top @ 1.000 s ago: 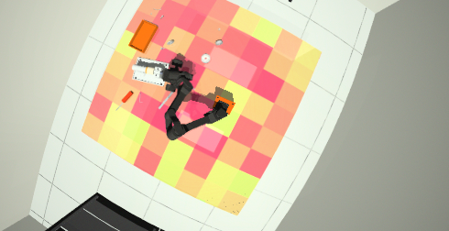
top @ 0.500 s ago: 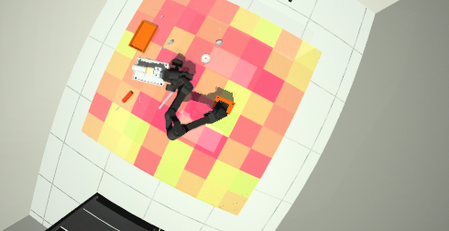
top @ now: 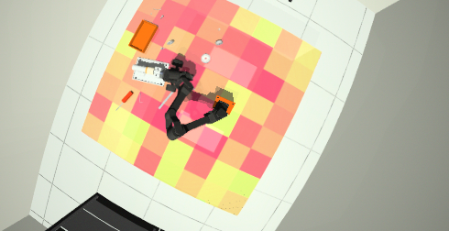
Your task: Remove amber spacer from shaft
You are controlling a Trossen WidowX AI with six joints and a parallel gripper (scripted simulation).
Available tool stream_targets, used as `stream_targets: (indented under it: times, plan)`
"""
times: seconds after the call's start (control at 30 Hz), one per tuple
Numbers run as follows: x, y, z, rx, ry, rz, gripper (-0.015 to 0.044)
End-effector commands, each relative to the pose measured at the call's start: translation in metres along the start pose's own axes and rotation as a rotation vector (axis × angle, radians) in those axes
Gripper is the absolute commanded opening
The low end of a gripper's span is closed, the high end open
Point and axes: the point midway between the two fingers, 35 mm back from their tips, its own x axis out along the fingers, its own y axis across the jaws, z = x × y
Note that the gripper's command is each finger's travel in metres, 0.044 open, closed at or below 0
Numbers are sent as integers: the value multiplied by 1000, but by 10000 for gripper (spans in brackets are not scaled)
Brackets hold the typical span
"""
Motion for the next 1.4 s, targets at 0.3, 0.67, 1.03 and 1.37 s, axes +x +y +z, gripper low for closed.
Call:
stream_targets:
  times: [0.3, 0.67, 1.03, 1.37]
  plan:
    - [-1, 1, -1, -3, 1, 4, 0]
    - [-2, 1, -2, -3, 1, 4, 0]
    - [-3, 1, -3, -3, 1, 4, 0]
    - [-3, 1, -3, -3, 1, 4, 0]
